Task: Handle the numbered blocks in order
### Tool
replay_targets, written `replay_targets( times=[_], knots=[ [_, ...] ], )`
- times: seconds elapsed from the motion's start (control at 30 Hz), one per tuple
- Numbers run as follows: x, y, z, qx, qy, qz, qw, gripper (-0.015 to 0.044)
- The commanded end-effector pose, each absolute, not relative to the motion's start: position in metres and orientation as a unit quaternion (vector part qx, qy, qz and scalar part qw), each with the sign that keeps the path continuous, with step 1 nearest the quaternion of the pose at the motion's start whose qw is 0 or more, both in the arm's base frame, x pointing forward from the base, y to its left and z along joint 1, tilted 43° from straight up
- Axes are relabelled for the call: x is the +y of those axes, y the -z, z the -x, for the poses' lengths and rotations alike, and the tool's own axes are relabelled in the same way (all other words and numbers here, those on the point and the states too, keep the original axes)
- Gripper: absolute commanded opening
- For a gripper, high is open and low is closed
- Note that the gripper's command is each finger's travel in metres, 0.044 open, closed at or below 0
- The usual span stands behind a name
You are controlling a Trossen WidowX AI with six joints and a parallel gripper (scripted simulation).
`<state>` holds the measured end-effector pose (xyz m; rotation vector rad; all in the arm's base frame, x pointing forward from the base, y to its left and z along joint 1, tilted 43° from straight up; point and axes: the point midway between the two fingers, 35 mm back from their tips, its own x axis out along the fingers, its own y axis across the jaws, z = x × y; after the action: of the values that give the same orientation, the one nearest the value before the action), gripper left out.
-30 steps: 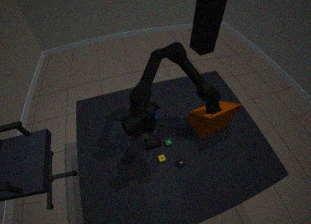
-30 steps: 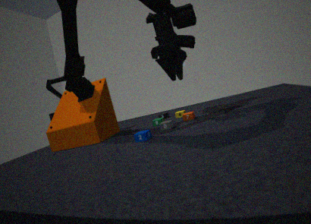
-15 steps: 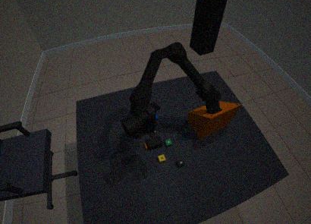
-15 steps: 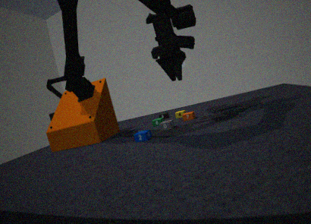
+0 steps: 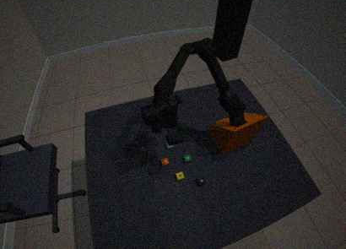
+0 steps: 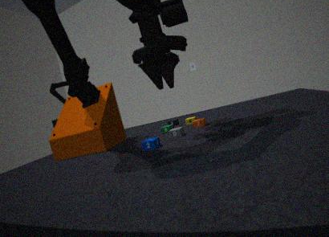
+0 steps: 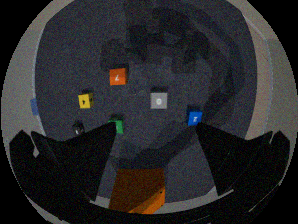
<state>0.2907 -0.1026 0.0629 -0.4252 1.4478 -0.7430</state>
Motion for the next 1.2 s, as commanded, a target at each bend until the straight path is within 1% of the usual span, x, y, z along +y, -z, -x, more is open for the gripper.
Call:
replay_targets(
  times=[0.0,0.1,0.27,1.17],
  knots=[
    [-0.107,-0.065,-0.279,0.645,0.327,0.193,0.662,0.04],
    [-0.114,-0.057,-0.28,0.646,0.327,0.193,0.663,0.04],
    [-0.161,-0.008,-0.275,0.645,0.328,0.195,0.662,0.04],
    [-0.187,0.019,-0.273,0.645,0.329,0.196,0.661,0.04]
  ],
)
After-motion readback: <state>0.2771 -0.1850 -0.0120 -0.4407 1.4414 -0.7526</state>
